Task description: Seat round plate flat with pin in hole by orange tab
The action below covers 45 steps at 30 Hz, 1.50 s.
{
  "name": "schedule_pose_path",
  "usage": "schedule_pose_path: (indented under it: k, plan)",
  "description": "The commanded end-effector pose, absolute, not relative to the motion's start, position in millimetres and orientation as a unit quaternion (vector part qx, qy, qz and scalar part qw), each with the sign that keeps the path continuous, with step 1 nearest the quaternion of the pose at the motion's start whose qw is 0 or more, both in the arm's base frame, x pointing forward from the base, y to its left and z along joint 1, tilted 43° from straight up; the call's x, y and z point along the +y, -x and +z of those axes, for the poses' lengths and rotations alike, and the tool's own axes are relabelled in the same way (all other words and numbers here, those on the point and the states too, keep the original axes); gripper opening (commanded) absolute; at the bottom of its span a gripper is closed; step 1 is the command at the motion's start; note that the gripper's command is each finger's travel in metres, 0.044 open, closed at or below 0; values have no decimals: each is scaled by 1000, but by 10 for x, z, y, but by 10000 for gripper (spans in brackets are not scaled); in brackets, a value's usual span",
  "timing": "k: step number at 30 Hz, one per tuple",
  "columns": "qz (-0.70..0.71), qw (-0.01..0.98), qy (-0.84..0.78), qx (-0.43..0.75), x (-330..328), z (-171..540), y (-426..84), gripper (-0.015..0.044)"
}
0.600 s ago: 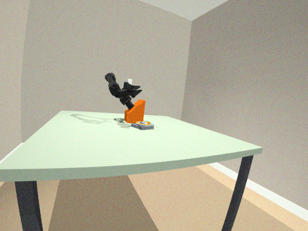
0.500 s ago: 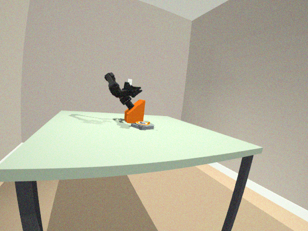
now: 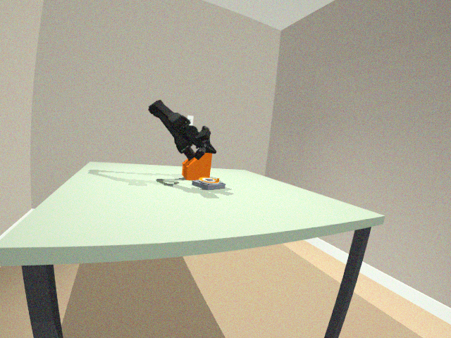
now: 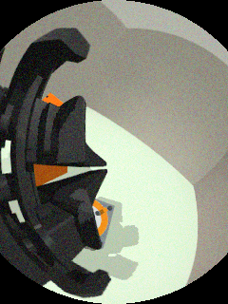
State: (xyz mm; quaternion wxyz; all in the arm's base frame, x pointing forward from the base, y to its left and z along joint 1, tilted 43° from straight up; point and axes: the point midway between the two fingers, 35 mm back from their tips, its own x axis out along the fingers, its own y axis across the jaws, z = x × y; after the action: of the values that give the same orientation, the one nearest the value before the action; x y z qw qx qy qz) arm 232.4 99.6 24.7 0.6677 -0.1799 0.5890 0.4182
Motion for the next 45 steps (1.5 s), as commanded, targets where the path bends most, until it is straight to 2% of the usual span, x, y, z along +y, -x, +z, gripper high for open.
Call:
schedule_pose_path:
  k: [1, 6, 7, 14, 23, 32, 45]
  plan:
    - [315, 647, 184, 669, 939, 56, -2409, 0]
    - [81, 625, 229, 742, 846, -259, -2612, 0]
    - [74, 625, 231, 742, 844, -266, -2620, 0]
    - [-178, 656, 306, 667, 861, -484, -2972, 0]
    - [-200, 662, 313, 651, 878, -521, -2996, 0]
    - [-200, 662, 314, 650, 568, -862, -3021, 0]
    - [-200, 662, 314, 651, 594, -923, -2878, 0]
